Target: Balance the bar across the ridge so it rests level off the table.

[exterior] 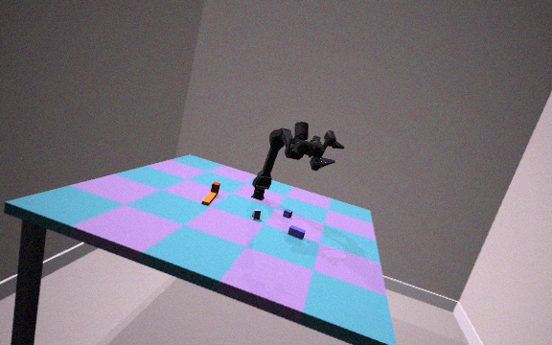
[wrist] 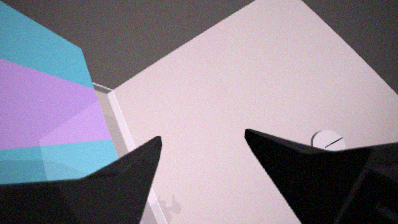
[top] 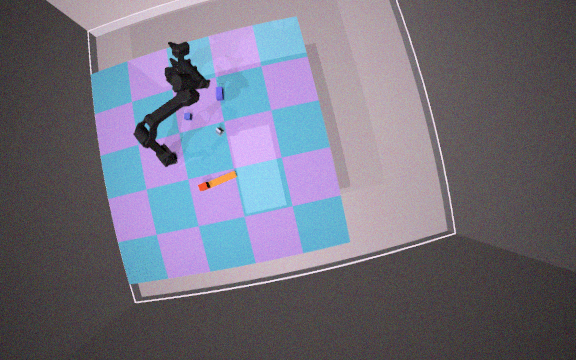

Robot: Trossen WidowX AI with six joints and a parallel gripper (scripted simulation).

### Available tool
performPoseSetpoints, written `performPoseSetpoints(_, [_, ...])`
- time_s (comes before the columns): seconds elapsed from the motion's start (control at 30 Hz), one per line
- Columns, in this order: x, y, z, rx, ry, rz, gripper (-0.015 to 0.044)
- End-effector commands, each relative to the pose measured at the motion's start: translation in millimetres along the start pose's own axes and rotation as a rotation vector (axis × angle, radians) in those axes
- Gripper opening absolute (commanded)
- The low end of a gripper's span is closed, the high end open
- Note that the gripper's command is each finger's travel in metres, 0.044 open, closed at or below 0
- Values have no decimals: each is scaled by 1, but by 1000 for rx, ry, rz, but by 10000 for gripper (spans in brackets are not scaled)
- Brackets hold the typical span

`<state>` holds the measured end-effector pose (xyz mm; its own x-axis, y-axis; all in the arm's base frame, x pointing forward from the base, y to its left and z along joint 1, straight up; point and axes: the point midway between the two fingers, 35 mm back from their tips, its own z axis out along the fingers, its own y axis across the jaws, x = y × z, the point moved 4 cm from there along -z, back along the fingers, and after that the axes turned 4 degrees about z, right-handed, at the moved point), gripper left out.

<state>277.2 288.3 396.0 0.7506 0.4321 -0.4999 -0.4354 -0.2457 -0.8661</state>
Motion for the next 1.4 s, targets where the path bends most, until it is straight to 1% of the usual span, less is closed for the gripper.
performPoseSetpoints(0.0, [1,0,-1,4,3,4,374])
performPoseSetpoints(0.07, [5,-3,-9,38,31,35,321])
performPoseSetpoints(0.1, [9,-5,-15,64,53,58,315])
performPoseSetpoints(0.43, [46,-13,-78,331,288,295,315])
performPoseSetpoints(0.6, [55,-12,-95,394,349,351,315])
performPoseSetpoints(0.8, [69,-6,-139,529,498,469,315])
performPoseSetpoints(1.1, [81,17,-212,730,749,661,315])
performPoseSetpoints(1.37, [78,52,-273,887,981,839,315])
